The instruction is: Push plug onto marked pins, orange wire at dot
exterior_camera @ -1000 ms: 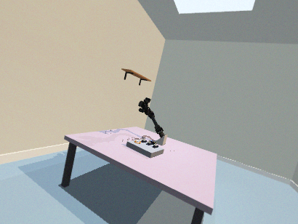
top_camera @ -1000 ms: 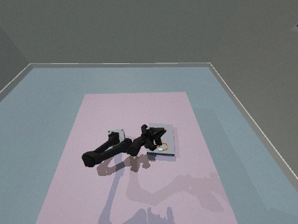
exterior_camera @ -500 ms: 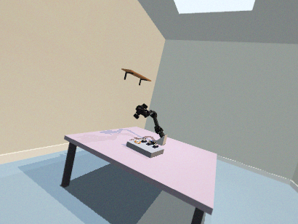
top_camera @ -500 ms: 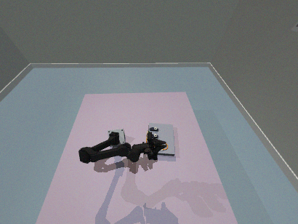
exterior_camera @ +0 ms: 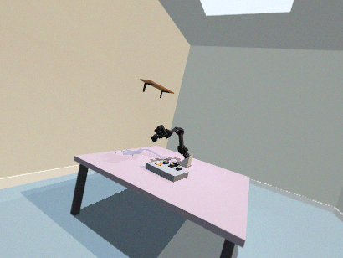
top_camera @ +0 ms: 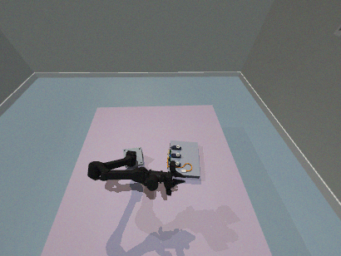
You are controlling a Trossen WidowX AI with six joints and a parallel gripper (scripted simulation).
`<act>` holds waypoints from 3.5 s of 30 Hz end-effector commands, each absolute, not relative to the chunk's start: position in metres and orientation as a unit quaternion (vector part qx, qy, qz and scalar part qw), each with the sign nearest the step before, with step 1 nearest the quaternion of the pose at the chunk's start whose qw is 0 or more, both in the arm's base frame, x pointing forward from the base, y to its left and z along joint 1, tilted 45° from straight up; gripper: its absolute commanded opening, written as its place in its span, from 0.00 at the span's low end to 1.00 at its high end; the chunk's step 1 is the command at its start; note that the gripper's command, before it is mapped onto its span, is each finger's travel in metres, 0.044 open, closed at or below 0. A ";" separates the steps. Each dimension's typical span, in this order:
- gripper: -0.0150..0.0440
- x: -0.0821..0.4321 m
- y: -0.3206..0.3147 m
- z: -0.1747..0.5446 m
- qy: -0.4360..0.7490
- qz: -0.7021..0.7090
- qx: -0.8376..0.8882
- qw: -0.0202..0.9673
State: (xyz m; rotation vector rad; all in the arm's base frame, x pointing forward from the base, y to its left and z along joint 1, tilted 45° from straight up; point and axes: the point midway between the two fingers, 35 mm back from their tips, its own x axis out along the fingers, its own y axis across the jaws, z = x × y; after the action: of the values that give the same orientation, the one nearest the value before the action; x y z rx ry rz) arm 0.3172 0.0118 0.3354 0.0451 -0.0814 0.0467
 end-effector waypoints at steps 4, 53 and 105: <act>0.45 0.326 0.001 0.322 0.005 -0.009 0.008 1.000; 0.45 0.404 0.016 0.154 0.585 -0.232 -0.298 0.717; 0.25 0.397 0.031 0.164 0.592 -0.214 -0.318 0.709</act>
State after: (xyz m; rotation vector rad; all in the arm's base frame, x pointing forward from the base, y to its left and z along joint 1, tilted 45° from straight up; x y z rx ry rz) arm 0.3995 0.0298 0.1661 -0.6742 1.2946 -0.4955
